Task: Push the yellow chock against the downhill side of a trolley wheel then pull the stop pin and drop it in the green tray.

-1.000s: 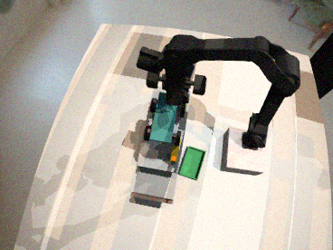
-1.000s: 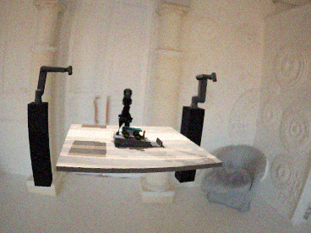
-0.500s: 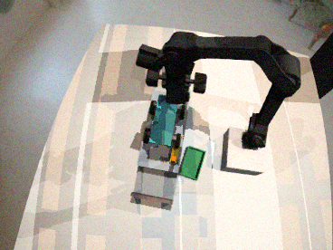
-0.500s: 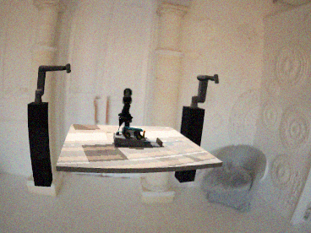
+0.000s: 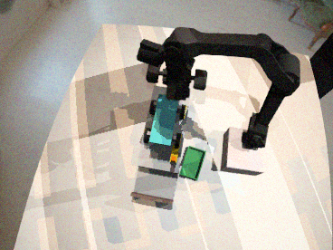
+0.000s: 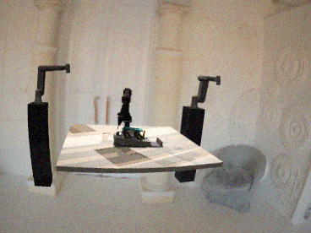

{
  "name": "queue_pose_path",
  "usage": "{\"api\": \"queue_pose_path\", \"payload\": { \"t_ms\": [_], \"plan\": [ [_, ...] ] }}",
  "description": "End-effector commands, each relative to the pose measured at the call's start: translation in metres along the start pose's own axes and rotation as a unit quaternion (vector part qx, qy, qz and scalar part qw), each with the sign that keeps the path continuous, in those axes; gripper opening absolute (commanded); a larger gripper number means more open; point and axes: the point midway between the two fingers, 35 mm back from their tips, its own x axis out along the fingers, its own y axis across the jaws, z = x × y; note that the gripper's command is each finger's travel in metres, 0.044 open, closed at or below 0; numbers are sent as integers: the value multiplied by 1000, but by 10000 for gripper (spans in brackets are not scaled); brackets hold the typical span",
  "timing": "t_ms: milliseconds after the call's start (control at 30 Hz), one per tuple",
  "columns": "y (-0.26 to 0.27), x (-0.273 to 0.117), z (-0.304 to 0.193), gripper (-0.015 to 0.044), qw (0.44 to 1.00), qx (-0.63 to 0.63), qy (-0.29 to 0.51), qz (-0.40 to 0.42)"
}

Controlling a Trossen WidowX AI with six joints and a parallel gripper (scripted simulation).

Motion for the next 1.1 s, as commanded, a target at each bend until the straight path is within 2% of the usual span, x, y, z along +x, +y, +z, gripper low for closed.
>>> {"api": "queue_pose_path", "payload": {
  "t_ms": [0,433,1067],
  "plan": [
    [-1,0,-8,0,1000,0,3,-3],
    [0,0,-22,0,1000,0,4,-3],
    [58,3,-22,0,1000,-1,4,0]
  ]
}}
